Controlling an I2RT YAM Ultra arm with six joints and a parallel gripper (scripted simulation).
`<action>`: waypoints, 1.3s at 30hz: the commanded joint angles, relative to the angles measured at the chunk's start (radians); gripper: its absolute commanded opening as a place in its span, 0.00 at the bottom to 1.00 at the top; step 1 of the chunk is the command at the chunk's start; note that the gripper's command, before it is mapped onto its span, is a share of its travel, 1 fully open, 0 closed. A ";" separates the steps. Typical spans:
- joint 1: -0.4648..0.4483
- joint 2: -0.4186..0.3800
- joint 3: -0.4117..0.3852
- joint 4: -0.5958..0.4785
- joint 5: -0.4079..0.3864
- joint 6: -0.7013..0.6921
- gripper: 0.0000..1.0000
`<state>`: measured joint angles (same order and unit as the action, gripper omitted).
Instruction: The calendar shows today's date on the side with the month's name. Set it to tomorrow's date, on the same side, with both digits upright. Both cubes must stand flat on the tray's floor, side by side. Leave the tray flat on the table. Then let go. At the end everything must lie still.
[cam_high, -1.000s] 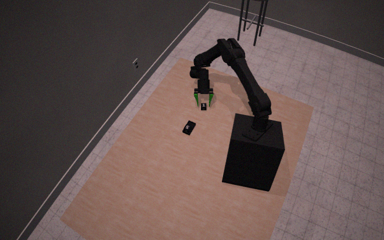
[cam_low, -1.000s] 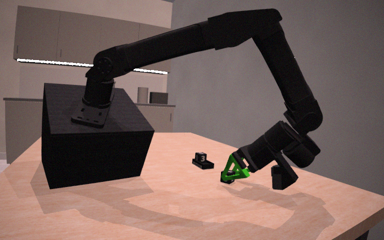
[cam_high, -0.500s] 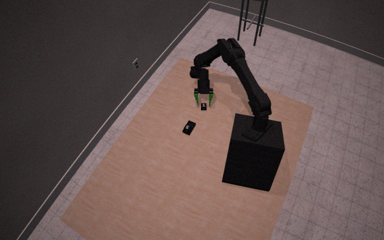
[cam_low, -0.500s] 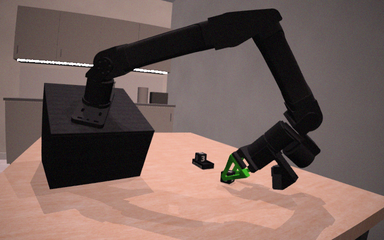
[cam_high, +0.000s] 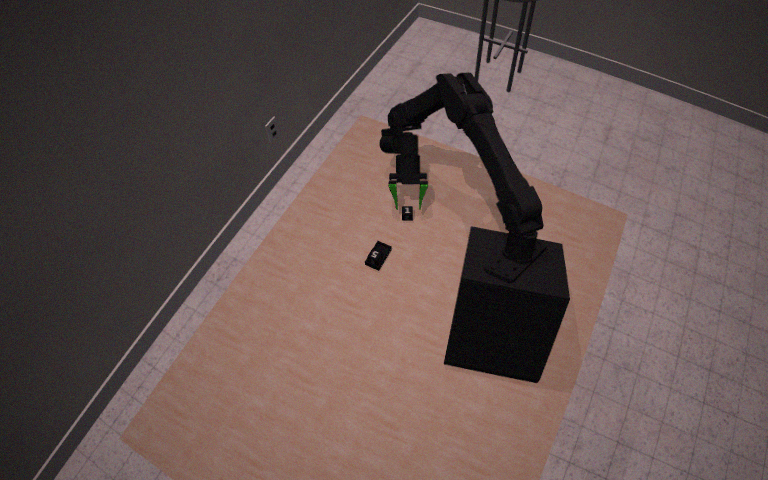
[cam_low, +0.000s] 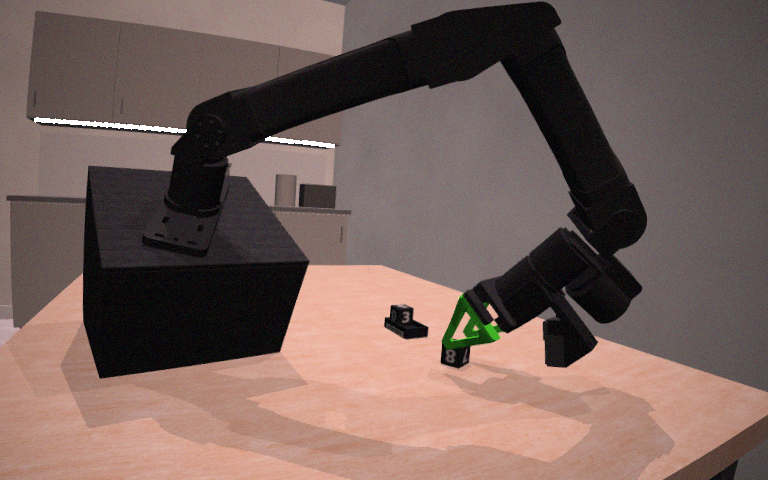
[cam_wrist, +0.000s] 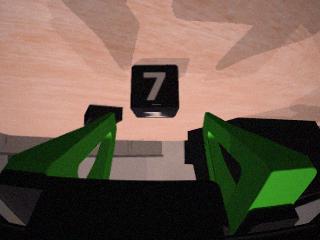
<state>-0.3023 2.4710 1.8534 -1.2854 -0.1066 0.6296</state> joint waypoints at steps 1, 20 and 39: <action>0.017 -0.038 -0.004 -0.016 -0.006 0.008 0.64; 0.048 -0.135 -0.031 -0.082 -0.016 0.038 0.64; 0.122 -0.326 -0.305 0.190 0.128 0.119 0.64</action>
<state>-0.1993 2.1841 1.5692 -1.1671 -0.0154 0.7254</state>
